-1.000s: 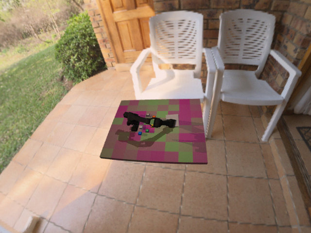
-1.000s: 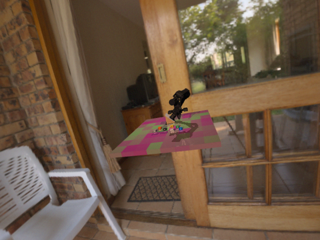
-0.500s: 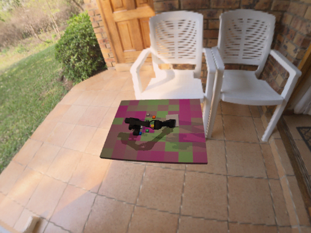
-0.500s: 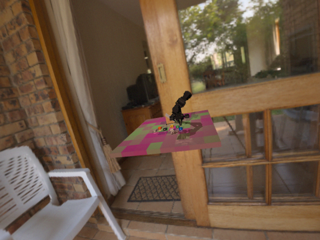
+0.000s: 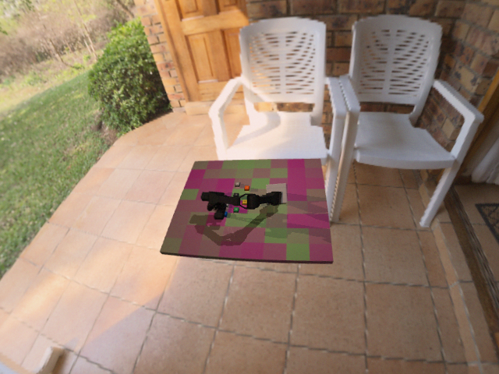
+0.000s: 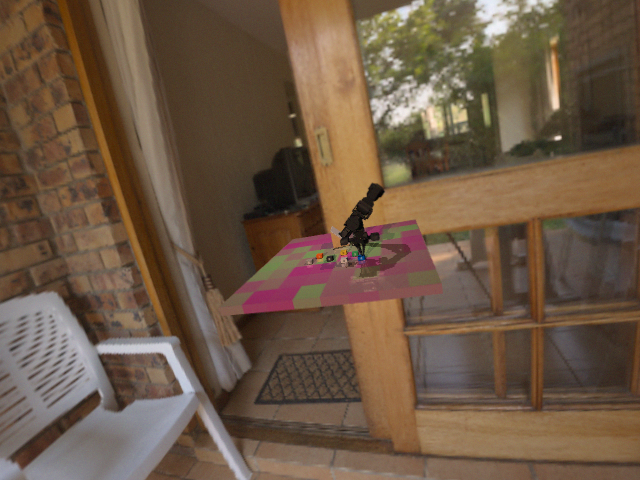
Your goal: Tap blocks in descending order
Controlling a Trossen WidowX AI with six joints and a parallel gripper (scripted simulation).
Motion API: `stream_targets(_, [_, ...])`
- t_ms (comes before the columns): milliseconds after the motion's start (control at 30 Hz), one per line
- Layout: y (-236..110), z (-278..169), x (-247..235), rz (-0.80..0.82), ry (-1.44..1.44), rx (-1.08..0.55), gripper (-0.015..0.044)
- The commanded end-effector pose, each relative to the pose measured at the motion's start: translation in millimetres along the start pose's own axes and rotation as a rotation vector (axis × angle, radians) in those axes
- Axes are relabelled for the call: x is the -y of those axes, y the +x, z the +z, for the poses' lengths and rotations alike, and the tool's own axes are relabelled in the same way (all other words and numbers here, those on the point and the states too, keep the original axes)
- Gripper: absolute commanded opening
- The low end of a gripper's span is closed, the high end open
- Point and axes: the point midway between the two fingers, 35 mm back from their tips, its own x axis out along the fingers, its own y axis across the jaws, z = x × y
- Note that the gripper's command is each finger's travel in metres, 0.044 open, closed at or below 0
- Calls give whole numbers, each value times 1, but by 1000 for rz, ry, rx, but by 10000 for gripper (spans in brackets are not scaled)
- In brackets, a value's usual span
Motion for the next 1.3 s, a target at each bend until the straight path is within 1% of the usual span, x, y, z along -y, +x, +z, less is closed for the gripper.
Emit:
stream_targets(0, [3,-2,0,5,6,-4,20])
stream_targets(67, [-2,0,0,0,1,1,20])
stream_targets(167, [-24,-1,0,3,5,-4,20])
stream_targets(300, [-29,-1,0,4,9,-4,20])
stream_targets(333, [-35,0,0,4,17,-2,20])
stream_targets(467, [-88,0,1,8,85,13,20])
stream_targets(533, [-105,-1,1,11,107,18,20])
stream_targets(700, [-107,-1,4,10,107,18,20])
stream_targets(733, [-107,1,13,8,97,16,20])
stream_targets(833, [-107,9,65,-2,37,3,20])
stream_targets(900, [-107,10,89,-2,10,-4,20])
stream_targets(1200, [-107,10,92,-2,7,-5,20])
stream_targets(1267, [-100,11,92,-3,7,-5,20])
